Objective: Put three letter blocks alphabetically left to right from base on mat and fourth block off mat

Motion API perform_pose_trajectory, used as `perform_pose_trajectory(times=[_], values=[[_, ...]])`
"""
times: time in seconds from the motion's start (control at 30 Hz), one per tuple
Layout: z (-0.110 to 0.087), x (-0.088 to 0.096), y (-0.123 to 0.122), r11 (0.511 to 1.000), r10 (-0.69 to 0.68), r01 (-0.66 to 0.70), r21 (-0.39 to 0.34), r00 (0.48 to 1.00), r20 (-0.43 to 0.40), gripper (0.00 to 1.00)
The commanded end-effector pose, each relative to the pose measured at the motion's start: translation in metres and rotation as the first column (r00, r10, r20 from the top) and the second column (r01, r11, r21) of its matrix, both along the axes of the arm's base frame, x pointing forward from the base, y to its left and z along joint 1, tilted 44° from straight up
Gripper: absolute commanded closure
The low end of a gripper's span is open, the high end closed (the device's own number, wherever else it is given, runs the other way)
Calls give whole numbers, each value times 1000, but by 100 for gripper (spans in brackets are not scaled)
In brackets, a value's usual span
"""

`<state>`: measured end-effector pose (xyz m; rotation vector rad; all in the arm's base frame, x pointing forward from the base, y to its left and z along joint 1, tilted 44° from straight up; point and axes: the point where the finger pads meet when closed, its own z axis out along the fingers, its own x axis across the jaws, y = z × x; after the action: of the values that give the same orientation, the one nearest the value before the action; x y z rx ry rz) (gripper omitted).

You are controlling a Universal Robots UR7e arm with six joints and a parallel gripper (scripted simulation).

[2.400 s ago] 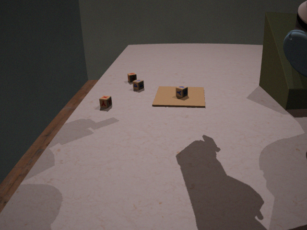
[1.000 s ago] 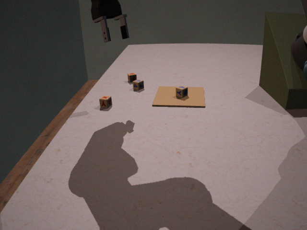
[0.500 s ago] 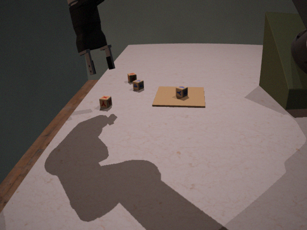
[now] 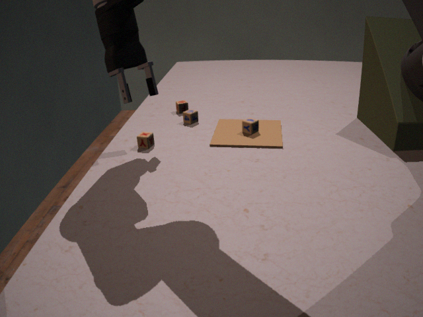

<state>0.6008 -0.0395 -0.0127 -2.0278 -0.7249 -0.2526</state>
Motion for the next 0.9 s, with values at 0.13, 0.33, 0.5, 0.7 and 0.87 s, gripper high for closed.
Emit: perform_pose_trajectory(times=[0.13, 0.33, 0.5, 0.7, 0.87], values=[[0, 0, -1, 1000, -1, 1, -1, 1000, 1, 0], [0, 0, -1, 1000, -1, 1, -1, 1000, 1, 0], [0, 0, -1, 1000, -1, 1, -1, 1000, 1, 0], [0, 0, -1, 1000, -1, 1, -1, 1000, 1, 0], [0, -2, -2, 1000, -1, 1, -1, 1000, 1, 0]])
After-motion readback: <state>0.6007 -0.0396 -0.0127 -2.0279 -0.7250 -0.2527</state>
